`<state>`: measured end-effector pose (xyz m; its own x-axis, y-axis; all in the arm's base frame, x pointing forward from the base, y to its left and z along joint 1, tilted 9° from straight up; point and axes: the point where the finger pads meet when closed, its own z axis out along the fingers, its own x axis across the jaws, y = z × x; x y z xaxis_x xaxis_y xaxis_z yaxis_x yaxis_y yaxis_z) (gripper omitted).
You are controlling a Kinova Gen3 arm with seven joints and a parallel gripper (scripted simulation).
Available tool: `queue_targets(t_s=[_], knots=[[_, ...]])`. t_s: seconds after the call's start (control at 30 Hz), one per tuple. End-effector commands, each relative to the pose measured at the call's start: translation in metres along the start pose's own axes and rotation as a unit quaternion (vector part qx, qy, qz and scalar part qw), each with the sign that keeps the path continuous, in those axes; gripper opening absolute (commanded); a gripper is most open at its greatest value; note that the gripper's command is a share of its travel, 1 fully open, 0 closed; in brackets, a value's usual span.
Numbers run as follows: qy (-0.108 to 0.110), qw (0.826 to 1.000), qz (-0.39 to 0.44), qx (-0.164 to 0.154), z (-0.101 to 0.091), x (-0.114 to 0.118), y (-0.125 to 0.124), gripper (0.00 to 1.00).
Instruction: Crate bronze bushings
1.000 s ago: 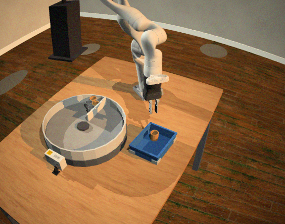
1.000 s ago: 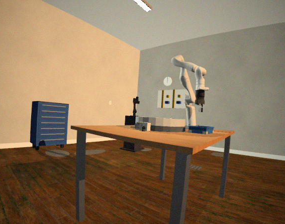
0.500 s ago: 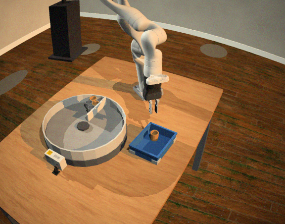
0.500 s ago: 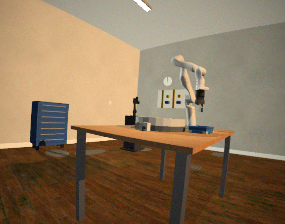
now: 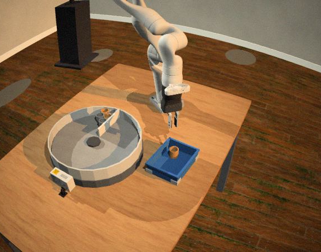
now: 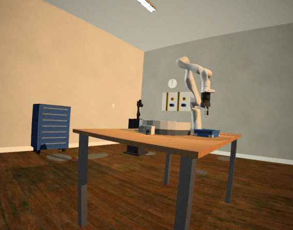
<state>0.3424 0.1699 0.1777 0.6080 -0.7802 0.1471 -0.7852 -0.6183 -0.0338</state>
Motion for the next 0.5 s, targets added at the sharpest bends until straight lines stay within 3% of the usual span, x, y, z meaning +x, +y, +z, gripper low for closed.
queue_targets(t_s=[0.0, 0.1, 0.47], knots=[[0.003, 1.000, 0.010, 0.000, 0.001, 0.015, 0.016, 0.45], [0.003, 1.000, 0.021, 0.000, 0.003, 0.035, 0.041, 0.45], [0.003, 1.000, 0.021, 0.000, 0.003, 0.035, 0.041, 0.45]])
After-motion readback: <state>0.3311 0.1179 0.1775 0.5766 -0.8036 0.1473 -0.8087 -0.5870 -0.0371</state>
